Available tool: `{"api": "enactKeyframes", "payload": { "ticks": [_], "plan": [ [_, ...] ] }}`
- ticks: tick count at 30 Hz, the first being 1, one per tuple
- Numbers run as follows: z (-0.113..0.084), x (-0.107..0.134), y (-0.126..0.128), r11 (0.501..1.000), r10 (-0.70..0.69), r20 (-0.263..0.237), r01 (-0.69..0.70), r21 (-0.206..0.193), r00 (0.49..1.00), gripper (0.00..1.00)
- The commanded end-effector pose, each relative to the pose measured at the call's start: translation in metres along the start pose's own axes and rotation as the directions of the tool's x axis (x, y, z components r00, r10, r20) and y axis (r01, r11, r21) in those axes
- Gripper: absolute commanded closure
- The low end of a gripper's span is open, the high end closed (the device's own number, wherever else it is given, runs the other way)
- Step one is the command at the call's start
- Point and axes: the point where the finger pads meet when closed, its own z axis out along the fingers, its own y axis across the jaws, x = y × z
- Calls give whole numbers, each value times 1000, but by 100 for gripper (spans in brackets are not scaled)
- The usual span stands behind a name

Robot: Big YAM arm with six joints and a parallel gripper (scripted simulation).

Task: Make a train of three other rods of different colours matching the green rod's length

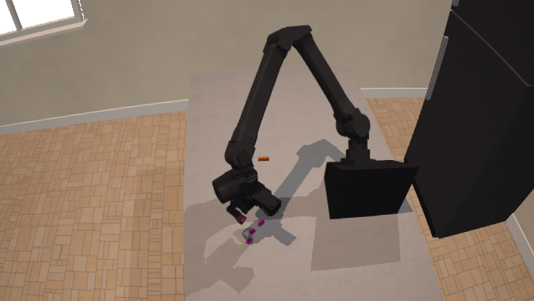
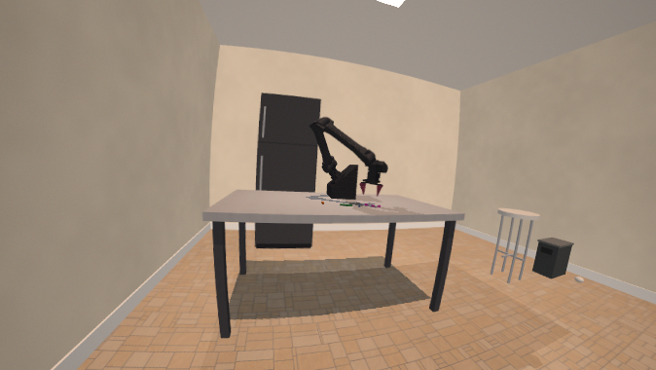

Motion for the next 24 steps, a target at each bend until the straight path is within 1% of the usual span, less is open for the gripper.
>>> {"api": "enactKeyframes", "payload": {
  "ticks": [1,15,17,19,24],
  "plan": [
    [-8,15,-10,999,23,-5,-22,30,1000,0],
    [-8,15,-10,999,23,-5,-22,30,1000,0],
    [-6,12,2,1000,19,-3,-19,24,1000,0],
    [-6,12,2,1000,19,-3,-19,24,1000,0],
    [-2,13,50,1000,5,-5,-5,22,1000,0]
  ]
}}
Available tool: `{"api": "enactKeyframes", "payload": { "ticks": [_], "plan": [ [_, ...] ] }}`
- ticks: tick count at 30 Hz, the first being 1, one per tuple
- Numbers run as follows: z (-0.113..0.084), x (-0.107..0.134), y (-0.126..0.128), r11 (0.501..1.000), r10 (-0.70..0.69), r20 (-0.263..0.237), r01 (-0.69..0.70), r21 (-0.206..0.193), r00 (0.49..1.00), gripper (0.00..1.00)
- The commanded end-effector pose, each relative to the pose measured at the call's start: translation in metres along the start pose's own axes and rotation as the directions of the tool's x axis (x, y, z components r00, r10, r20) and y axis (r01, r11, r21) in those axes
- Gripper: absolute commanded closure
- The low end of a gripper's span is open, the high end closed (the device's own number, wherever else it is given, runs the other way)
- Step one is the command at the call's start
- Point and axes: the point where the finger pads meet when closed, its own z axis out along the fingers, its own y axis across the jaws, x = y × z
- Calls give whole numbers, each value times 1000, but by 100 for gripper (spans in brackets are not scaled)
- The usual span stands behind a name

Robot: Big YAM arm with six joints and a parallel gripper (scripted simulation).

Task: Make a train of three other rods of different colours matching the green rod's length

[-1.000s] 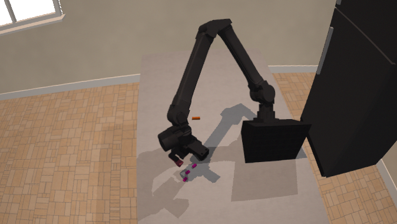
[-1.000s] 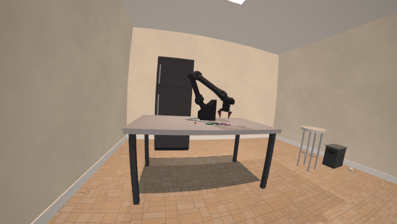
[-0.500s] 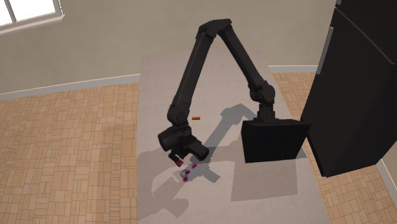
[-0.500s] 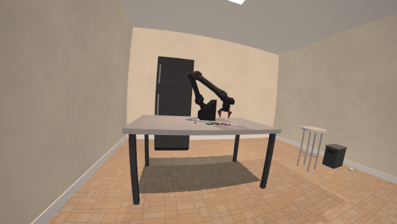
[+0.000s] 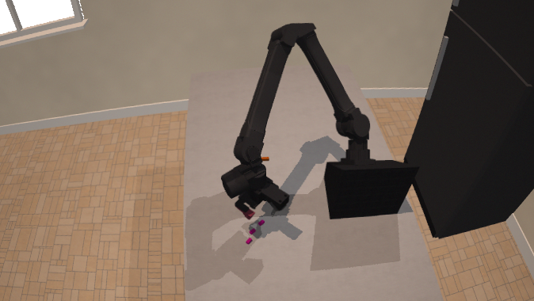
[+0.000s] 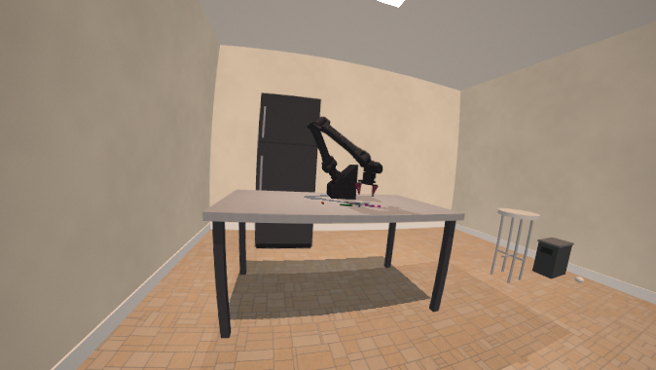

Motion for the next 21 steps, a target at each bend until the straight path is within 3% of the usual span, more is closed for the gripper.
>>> {"api": "enactKeyframes", "payload": {
  "ticks": [1,3,4,5,7,9,12,13,15,21],
  "plan": [
    [-8,16,20,1000,11,-2,-11,28,1000,0],
    [-8,16,21,1000,11,0,-11,28,1000,0],
    [-20,25,3,998,24,-17,-23,63,1000,0],
    [-15,12,0,999,-11,-20,12,48,1000,0],
    [-15,12,1,999,-14,-19,15,46,1000,0],
    [-12,4,18,999,-35,-10,36,21,999,0],
    [-12,4,18,999,-35,-11,35,22,999,0],
    [-20,16,3,999,-11,-20,12,49,1000,0],
    [-20,16,2,999,-8,-21,9,53,1000,0],
    [-17,11,8,999,-17,-17,18,42,1000,0]
  ]
}}
